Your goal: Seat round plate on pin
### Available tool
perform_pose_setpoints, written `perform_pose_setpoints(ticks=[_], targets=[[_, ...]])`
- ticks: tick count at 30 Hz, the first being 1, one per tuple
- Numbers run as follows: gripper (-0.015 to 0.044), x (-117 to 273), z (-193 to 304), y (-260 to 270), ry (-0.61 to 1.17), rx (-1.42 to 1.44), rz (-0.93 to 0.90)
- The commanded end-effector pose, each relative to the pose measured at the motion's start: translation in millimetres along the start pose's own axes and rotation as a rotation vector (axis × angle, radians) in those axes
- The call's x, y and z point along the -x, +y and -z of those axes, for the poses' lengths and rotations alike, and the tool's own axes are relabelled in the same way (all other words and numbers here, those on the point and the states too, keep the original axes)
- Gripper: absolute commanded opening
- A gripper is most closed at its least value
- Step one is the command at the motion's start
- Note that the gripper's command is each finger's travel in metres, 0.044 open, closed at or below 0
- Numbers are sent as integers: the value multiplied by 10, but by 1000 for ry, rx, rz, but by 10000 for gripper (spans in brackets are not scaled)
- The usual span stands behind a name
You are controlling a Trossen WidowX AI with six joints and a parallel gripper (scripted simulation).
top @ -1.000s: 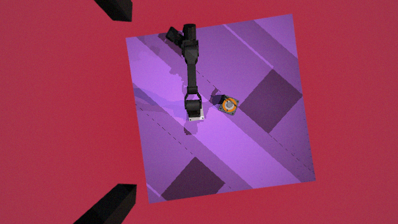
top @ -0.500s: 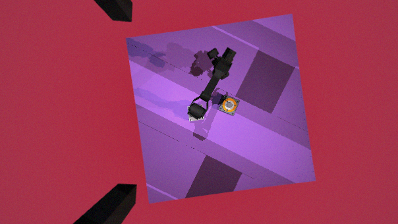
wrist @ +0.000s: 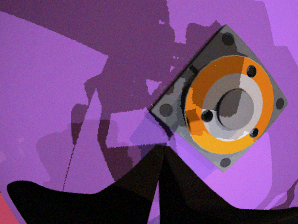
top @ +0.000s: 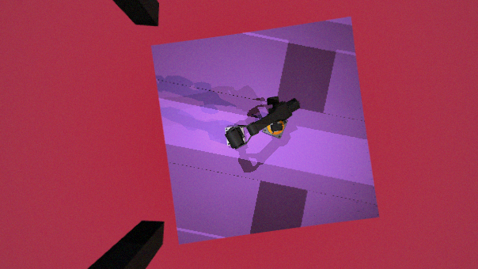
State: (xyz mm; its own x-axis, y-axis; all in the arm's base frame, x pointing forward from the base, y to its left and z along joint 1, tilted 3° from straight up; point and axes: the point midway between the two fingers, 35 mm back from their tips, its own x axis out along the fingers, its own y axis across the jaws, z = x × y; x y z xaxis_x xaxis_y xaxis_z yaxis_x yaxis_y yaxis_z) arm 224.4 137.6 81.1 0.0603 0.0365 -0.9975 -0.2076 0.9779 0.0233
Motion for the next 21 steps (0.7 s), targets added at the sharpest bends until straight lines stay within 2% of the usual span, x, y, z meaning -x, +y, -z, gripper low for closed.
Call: perform_pose_setpoints(ticks=[1, 6, 15, 21], targets=[[0, -23, 94, -265, 30, -12, 57], [0, -33, 116, -295, 34, -9, 61], [0, -453, 131, -323, 34, -9, 62], [0, -504, 129, -324, 34, -9, 62]])
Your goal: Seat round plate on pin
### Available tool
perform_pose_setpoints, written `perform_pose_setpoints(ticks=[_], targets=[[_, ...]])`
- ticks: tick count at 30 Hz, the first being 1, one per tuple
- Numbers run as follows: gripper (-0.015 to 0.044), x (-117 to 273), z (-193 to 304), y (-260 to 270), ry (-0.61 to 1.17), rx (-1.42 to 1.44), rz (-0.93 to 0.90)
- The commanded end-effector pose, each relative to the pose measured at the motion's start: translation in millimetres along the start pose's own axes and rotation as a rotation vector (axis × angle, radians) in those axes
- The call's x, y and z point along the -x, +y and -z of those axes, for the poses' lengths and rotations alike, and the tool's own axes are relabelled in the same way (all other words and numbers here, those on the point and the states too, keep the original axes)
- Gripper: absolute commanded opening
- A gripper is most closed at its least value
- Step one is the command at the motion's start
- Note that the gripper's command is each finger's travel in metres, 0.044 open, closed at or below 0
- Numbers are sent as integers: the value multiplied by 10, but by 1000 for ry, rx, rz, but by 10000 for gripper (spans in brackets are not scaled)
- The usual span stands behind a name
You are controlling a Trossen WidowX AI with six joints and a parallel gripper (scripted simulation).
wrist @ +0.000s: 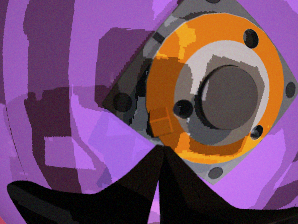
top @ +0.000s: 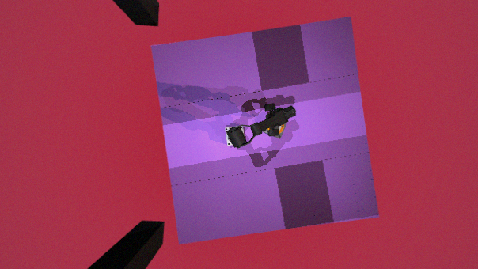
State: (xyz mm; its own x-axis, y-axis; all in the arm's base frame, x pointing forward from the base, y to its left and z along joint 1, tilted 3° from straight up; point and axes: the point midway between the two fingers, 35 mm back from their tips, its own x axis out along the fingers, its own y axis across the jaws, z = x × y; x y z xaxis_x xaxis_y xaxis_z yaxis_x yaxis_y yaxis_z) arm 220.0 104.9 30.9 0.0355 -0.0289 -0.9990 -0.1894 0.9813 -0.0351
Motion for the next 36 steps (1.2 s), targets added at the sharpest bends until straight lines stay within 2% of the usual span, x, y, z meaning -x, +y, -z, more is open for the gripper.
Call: perform_pose_setpoints(ticks=[1, 36], targets=[[0, -18, -24, 5, -4, 6, 3], [0, -2, -434, 145, -7, 6, 2]])
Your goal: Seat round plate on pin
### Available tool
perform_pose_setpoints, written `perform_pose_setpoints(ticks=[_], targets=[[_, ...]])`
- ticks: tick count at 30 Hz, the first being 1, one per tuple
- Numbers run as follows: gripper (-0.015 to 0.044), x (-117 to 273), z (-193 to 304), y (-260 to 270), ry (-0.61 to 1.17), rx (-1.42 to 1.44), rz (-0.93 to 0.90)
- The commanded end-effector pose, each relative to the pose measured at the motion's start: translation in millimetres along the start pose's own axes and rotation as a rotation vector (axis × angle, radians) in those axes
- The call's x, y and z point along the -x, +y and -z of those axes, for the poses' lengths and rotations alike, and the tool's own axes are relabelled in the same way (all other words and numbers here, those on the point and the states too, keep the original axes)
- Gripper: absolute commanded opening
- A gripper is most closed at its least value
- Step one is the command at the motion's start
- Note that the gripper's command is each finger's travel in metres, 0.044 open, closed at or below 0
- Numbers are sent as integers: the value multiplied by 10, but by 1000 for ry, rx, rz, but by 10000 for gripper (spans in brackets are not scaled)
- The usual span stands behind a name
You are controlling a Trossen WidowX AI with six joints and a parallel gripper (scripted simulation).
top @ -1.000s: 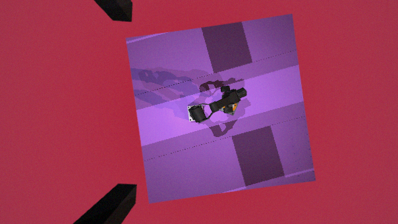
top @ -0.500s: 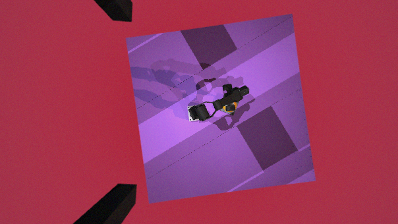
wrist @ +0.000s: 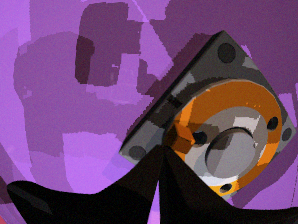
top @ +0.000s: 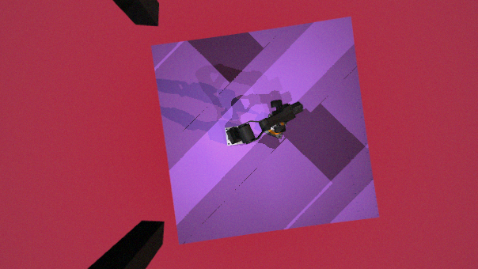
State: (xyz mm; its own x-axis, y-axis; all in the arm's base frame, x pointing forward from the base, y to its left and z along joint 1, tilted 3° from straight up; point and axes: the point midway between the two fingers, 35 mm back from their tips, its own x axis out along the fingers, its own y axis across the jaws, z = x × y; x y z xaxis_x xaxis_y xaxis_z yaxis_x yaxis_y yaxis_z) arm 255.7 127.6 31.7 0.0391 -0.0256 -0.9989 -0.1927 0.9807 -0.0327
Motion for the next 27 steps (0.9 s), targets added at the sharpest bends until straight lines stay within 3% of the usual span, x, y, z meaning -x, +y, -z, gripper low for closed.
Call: perform_pose_setpoints(ticks=[1, 14, 22, 27], targets=[[0, -4, -46, -11, -3, 3, 4], [0, -5, -125, -25, -3, 3, 4], [0, 428, -86, -21, -3, 3, 4], [0, 401, -87, -15, -1, 6, 1]])
